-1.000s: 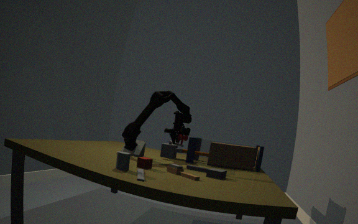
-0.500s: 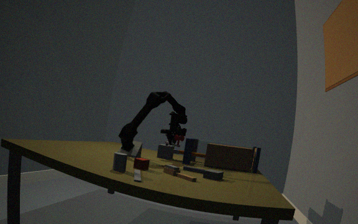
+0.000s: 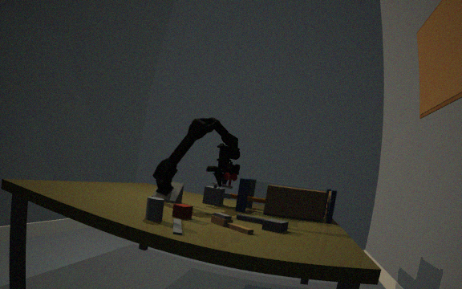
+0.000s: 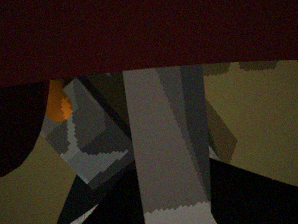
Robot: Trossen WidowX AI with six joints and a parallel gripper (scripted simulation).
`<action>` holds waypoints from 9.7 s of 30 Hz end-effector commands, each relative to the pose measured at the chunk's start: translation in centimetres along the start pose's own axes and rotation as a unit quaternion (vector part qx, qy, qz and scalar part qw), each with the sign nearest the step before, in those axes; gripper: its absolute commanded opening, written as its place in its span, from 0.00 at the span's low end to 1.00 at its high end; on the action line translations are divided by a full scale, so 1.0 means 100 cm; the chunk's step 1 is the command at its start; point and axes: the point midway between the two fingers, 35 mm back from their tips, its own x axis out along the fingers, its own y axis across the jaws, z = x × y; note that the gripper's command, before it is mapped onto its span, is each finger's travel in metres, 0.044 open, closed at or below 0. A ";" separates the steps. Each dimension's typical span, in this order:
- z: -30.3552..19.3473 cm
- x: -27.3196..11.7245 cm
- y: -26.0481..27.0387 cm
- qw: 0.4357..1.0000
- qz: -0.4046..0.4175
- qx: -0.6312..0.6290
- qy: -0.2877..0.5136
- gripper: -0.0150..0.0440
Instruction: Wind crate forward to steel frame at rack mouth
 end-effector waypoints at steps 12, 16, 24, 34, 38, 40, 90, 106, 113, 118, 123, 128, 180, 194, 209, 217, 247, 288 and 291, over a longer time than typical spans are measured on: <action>-0.001 0.004 -0.004 0.999 -0.003 0.035 0.000 0.25; -0.001 0.004 -0.004 0.999 -0.004 0.042 0.000 0.25; -0.002 0.009 -0.004 0.999 -0.004 0.037 -0.002 0.25; -0.002 0.015 -0.002 1.000 -0.002 0.015 -0.002 0.25; -0.002 0.016 -0.003 1.000 -0.003 0.022 -0.002 0.25; -0.003 0.016 -0.004 0.999 -0.004 0.034 -0.002 0.25; -0.003 0.016 -0.004 1.000 -0.003 0.022 -0.002 0.25; -0.003 0.016 -0.006 0.999 -0.005 0.048 -0.002 0.25; -0.003 0.016 -0.006 0.999 -0.006 0.053 -0.002 0.25; -0.003 0.016 -0.006 0.999 -0.006 0.053 -0.002 0.25; -0.003 0.017 -0.004 0.999 -0.004 0.034 -0.002 0.25; -0.003 0.017 -0.004 1.000 -0.004 0.031 -0.002 0.25; -0.003 0.016 0.000 1.000 0.000 -0.013 -0.001 0.25; -0.003 0.017 -0.004 1.000 -0.003 0.021 -0.002 0.25; -0.003 0.016 -0.007 0.998 -0.007 0.067 -0.002 0.25; -0.003 0.016 -0.007 0.998 -0.007 0.066 -0.002 0.25; -0.003 0.016 -0.009 0.996 -0.009 0.088 -0.002 0.25; -0.003 0.017 -0.005 0.999 -0.004 0.036 -0.002 0.25; -0.003 0.017 -0.007 0.998 -0.006 0.055 -0.002 0.25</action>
